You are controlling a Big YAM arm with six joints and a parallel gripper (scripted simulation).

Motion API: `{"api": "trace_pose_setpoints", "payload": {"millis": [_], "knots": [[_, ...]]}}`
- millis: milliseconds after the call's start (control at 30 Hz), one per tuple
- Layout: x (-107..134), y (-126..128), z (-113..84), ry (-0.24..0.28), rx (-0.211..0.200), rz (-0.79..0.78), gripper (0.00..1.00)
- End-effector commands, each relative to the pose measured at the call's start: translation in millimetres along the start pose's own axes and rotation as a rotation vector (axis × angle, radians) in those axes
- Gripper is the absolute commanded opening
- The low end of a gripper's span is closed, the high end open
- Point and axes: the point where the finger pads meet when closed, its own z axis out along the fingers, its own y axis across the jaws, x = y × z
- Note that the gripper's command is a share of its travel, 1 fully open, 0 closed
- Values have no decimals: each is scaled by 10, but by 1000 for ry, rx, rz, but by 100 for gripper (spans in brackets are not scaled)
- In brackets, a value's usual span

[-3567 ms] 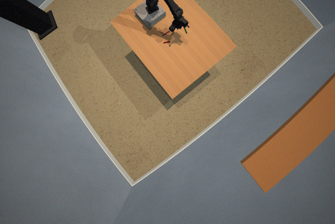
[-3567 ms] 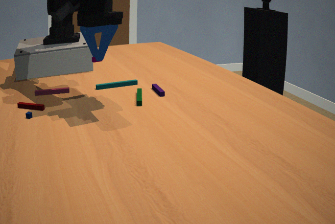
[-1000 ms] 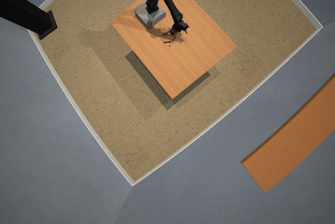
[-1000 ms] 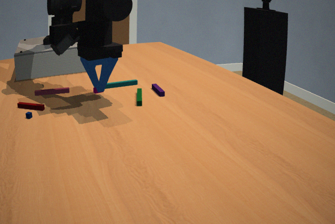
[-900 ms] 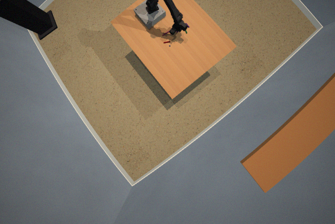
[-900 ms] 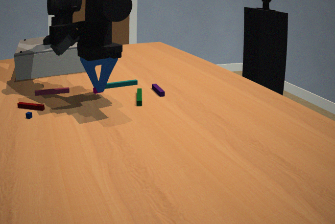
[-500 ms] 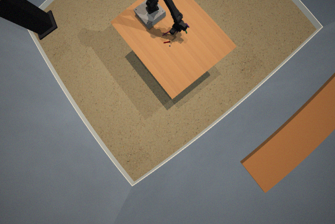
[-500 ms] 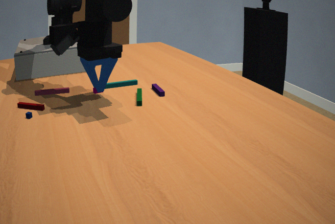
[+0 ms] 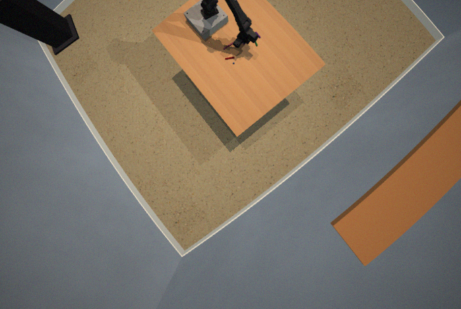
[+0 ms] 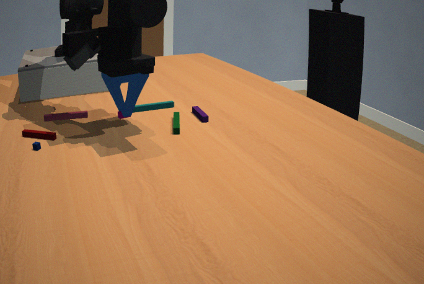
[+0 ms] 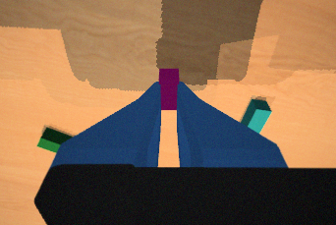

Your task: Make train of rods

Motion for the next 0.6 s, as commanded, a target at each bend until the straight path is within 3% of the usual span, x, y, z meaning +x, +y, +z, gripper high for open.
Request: {"api": "trace_pose_setpoints", "payload": {"millis": [0,567], "knots": [[-46,77,-48,-6,-27,0,5],[-44,101,-51,-6,-28,-1,5]]}}
